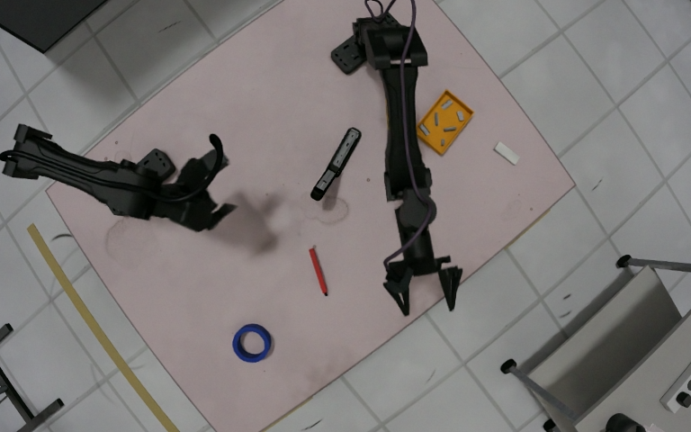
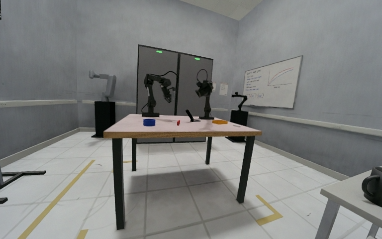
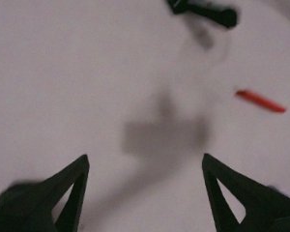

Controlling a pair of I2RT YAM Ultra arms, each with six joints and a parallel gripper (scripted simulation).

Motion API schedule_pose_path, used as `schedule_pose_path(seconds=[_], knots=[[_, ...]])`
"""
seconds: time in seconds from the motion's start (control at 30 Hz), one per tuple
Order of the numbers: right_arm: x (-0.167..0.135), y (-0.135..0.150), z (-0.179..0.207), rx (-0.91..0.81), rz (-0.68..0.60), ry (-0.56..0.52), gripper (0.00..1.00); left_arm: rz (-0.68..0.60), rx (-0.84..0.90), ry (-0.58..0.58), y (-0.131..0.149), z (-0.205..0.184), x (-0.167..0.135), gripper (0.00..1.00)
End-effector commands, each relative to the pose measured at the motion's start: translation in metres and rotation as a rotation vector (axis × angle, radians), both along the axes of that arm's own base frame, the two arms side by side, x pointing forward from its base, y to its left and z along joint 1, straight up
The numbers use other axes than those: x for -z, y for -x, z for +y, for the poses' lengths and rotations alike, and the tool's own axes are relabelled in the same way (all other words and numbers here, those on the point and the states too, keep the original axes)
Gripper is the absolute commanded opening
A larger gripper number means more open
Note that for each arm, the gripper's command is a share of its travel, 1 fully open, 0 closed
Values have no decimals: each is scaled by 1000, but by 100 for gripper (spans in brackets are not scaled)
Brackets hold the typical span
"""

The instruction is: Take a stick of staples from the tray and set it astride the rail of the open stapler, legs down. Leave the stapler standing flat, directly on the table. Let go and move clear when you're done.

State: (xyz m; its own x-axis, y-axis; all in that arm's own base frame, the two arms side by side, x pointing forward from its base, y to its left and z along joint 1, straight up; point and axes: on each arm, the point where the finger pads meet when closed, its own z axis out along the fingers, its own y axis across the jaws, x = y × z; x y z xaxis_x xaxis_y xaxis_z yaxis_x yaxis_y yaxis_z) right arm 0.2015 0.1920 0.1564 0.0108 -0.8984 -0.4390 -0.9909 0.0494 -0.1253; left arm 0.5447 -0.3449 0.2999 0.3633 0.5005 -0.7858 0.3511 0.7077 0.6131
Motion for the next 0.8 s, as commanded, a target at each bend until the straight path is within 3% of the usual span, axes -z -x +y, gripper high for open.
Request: schedule_pose_path(seconds=[0.0, 0.13, 0.3, 0.5, 0.57, 0.77], knots=[[-12, -47, 39, 129, -112, -79, 100, 5, -48, 80, 9, 17, -14, 100], [-29, -72, 93, 210, -161, -213, 100, 69, -99, 122, 22, 39, -2, 100], [-45, -83, 146, 264, -173, -347, 100, 179, -167, 153, 41, 69, 24, 100], [-65, -86, 204, 321, -159, -515, 100, 308, -258, 221, 71, 109, 51, 100], [-65, -86, 204, 321, -159, -515, 100, 308, -258, 221, 71, 109, 51, 100], [-88, -76, 263, 370, -105, -706, 100, 517, -400, 321, 120, 170, 94, 100]])
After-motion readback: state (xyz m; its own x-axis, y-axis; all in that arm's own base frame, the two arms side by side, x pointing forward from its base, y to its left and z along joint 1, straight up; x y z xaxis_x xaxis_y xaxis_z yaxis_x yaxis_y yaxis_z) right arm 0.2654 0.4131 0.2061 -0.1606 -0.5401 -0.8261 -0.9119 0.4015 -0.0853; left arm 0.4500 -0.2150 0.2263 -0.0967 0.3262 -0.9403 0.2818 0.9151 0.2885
